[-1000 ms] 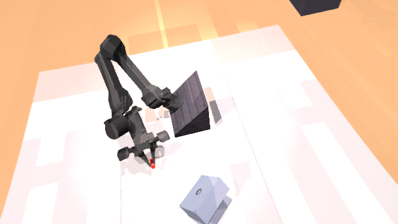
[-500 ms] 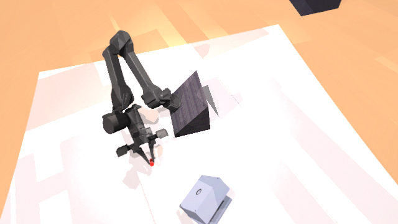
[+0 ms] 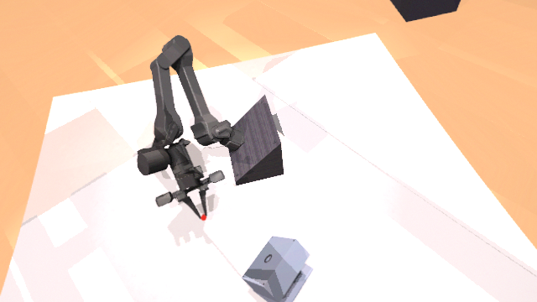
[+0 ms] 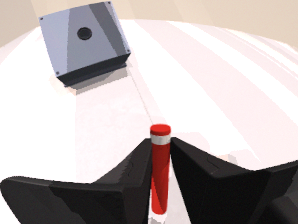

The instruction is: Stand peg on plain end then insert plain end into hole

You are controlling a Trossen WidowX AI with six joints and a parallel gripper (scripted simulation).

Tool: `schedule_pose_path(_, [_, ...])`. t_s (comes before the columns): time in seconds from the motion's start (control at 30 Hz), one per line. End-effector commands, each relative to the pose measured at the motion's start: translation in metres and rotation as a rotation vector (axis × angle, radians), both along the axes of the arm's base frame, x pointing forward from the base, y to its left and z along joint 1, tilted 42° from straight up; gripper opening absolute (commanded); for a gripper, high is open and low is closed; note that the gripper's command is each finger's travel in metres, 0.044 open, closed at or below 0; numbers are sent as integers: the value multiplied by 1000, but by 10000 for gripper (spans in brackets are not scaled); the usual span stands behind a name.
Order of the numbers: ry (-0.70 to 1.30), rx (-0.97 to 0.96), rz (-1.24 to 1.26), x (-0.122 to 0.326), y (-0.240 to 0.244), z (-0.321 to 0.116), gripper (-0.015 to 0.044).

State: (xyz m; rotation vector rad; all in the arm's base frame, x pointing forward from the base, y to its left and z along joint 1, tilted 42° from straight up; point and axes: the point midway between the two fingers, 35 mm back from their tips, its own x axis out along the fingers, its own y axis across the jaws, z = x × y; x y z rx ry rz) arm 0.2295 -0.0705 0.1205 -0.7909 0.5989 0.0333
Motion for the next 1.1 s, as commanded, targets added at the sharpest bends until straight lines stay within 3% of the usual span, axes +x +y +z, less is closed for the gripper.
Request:
schedule_pose_path(0.0, [-25,5,31,-4,0,-2,49])
schedule_pose_path(1.07, [-219,70,216,-25,-6,-1,49])
